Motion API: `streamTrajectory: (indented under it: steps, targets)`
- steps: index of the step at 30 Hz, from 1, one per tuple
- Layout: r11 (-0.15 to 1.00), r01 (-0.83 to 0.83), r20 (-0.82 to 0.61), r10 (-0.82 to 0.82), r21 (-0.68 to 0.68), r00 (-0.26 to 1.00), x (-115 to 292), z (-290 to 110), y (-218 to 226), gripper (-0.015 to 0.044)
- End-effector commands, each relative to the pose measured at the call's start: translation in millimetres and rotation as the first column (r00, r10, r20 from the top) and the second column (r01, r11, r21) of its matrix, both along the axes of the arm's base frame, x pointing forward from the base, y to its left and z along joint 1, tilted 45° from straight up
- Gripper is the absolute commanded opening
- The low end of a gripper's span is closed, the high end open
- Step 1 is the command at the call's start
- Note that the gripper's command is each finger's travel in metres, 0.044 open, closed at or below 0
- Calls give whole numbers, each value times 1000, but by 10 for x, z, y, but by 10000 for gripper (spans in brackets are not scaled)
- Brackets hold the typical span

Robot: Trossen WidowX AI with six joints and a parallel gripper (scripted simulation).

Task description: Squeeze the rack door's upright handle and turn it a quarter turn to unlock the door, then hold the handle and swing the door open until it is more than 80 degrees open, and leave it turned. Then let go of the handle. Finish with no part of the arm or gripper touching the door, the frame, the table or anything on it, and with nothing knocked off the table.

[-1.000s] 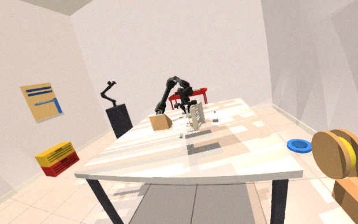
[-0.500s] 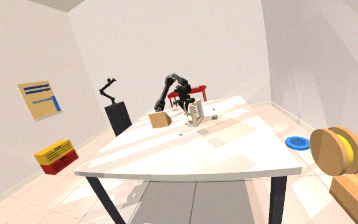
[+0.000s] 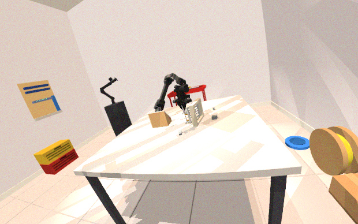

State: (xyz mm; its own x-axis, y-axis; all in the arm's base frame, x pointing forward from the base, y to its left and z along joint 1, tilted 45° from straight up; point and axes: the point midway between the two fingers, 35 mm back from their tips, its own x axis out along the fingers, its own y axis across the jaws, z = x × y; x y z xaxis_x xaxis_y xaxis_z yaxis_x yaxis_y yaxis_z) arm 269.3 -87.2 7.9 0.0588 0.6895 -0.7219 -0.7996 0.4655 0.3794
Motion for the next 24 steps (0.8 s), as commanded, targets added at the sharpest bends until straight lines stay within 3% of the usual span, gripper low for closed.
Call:
streamTrajectory:
  steps: [1, 24]
  targets:
    - [997, 71, -60, -71, 5, 996, -60, 54, 60, 10]
    - [932, 360, -341, -348, -29, 873, -315, 396, 446, 10]
